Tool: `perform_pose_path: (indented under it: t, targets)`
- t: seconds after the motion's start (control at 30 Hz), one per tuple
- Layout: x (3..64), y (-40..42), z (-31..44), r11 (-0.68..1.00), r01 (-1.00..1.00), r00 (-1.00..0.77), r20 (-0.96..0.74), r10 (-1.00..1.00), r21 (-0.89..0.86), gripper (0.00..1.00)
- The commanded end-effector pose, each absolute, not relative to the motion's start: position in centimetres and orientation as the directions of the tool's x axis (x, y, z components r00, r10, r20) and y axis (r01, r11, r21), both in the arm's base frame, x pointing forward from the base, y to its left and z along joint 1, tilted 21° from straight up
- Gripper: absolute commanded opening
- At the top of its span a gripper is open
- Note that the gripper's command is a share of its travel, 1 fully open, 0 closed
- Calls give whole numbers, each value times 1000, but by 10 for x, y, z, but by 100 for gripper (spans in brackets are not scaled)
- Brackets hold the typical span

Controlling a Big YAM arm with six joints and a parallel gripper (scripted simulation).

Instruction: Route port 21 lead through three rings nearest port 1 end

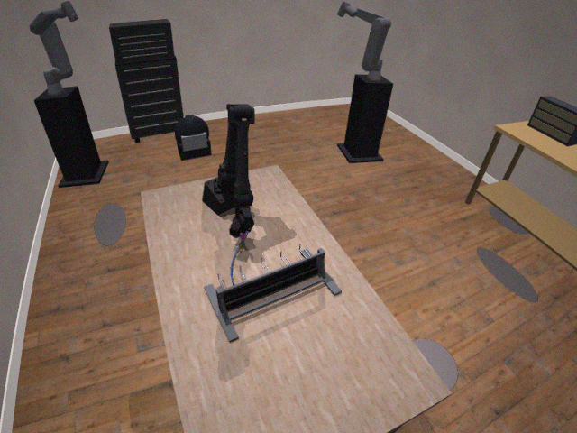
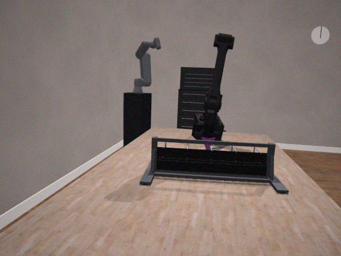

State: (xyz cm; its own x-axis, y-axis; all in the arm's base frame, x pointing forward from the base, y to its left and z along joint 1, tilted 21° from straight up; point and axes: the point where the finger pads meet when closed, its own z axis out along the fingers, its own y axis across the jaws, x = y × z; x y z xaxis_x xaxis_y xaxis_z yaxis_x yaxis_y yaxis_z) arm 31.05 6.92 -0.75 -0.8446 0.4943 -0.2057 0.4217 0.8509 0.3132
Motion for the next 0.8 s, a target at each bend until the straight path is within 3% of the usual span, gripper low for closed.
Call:
perform_pose_path:
  t: [0.0, 0.77]
  targets:
    - [308, 64, -3, 851, 424, -842, -210, 497, 311, 0]
    - [317, 63, 32, 849, 412, -835, -236, 497, 330, 0]
